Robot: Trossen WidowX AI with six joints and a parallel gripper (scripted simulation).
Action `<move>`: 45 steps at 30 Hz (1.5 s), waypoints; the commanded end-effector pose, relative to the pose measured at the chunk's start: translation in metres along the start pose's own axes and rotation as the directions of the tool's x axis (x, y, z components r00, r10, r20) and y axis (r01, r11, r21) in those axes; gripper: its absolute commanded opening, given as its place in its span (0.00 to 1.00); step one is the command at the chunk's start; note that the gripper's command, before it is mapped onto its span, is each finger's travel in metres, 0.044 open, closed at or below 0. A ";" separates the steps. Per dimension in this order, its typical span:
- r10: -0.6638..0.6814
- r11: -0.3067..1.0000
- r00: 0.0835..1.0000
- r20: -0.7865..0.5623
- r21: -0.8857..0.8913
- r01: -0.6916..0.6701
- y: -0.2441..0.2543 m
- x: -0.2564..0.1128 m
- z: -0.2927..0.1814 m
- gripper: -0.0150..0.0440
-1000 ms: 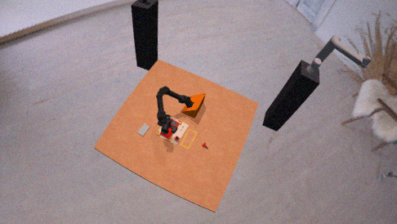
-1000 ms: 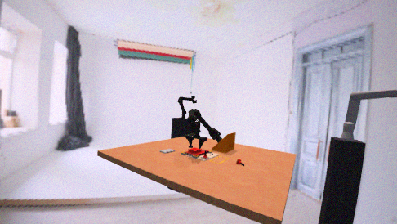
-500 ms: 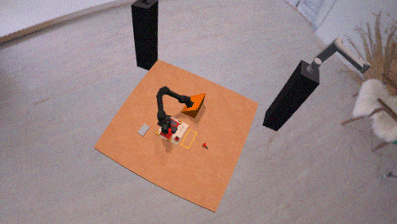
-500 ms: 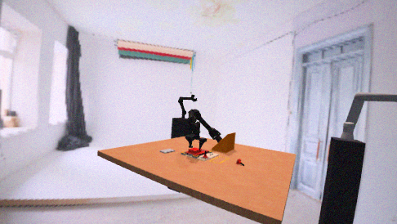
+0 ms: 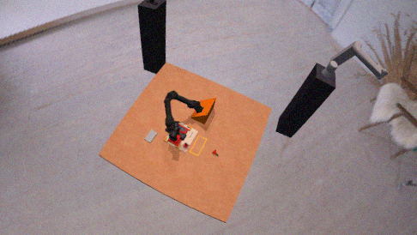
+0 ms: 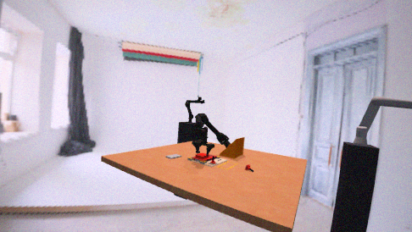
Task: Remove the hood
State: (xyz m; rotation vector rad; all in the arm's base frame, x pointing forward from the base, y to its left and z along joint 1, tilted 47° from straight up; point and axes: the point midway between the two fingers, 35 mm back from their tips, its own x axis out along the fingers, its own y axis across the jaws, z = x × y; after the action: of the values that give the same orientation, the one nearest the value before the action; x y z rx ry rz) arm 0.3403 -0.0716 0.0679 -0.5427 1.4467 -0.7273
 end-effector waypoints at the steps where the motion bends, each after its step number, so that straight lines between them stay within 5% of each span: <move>1: -0.007 1.000 1.000 -0.003 -0.007 0.006 0.000 0.004 -0.002 1.00; 23: -0.007 1.000 1.000 -0.003 -0.007 0.007 0.000 0.014 -0.002 1.00; 27: -0.001 1.000 1.000 0.000 0.000 0.001 0.000 0.011 0.000 0.82; 36: -0.001 1.000 1.000 0.000 0.000 0.001 0.000 0.011 0.000 0.72; 45: 0.000 1.000 1.000 0.000 0.000 0.000 0.000 0.007 0.000 0.32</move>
State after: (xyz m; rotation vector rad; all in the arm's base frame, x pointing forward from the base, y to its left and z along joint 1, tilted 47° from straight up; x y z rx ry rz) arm 0.3391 -0.0792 0.0608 -0.5458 1.4501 -0.7278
